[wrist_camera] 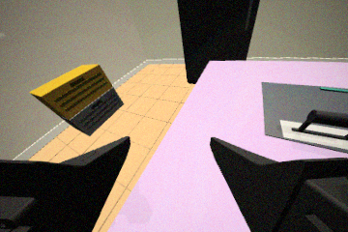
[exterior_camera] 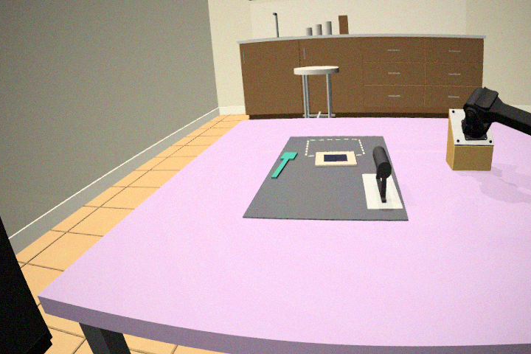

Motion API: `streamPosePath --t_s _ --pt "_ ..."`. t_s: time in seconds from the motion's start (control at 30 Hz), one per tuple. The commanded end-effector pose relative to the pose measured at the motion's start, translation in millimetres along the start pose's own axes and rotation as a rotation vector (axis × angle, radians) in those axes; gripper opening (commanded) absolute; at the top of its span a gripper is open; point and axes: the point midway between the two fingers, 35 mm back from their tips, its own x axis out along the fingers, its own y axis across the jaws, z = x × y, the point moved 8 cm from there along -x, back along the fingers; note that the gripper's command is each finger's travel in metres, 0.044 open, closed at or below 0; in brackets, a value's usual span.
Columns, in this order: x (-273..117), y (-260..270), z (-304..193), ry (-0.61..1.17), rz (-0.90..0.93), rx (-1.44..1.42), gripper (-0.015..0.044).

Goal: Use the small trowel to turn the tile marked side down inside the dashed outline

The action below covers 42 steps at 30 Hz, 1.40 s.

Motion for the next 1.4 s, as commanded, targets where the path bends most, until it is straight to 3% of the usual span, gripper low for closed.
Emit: streamPosePath --t_s 0.0,0.33,0.67,0.8,1.23,1.37 --pt "0.0 0.0 0.0 0.0 0.0 0.0 0.0374" --pt "0.0 0.0 0.0 0.0 0.0 0.0 0.0111" --pt "0.0 0.0 0.0 0.0 0.0 0.0 0.01" --pt "0.0 0.0 0.0 0.0 0.0 0.0 0.0" --pt "0.0 0.0 0.0 0.0 0.0 0.0 0.0" --pt "0.0 0.0 0.0 0.0 0.0 0.0 0.01"
